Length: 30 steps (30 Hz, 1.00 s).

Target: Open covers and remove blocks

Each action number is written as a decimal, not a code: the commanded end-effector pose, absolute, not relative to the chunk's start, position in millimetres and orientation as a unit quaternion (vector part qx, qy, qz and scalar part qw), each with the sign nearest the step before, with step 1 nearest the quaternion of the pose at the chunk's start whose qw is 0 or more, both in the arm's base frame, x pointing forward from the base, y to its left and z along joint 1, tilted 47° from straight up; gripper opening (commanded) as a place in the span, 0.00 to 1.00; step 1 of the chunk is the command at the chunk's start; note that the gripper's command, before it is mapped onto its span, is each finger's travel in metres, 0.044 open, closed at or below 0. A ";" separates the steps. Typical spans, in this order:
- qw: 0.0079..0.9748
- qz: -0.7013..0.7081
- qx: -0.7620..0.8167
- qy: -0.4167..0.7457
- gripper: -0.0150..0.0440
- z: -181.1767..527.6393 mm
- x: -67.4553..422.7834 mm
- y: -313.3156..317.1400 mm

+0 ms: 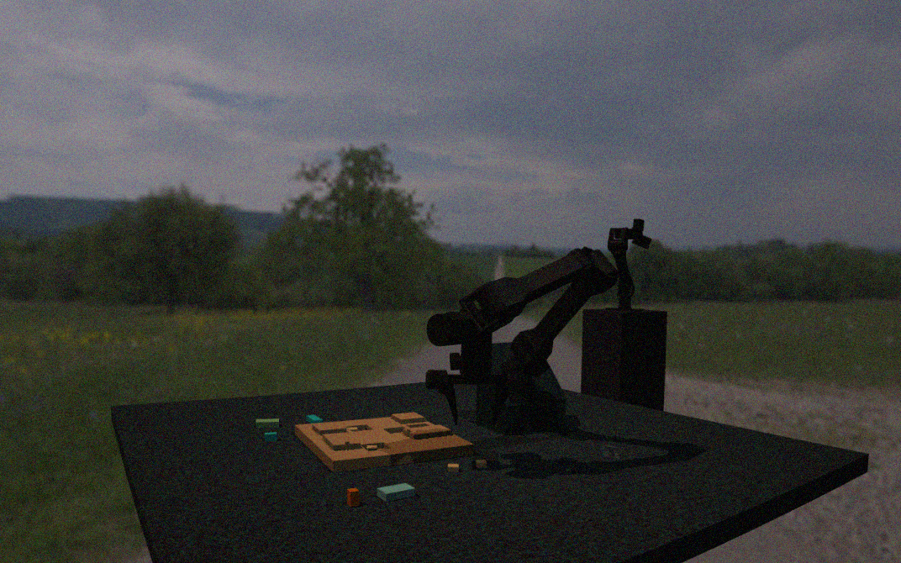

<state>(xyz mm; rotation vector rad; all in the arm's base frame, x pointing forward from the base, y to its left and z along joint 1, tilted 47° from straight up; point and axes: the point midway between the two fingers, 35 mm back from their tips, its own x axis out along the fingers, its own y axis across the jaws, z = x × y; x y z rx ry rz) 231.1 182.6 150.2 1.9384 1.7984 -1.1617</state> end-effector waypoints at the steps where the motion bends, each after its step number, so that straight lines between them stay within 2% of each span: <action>1: 0.126 -0.401 0.667 0.616 0.69 145.6 246.2 178.2; 11: 0.129 -0.404 0.667 0.613 0.25 125.1 292.4 162.0; 15: 0.138 -0.396 0.665 0.618 0.25 116.6 307.0 155.3; 24: 0.337 -0.184 0.589 0.711 0.25 91.7 344.2 136.0; 30: 0.272 -0.258 0.622 0.688 0.25 77.2 360.2 124.6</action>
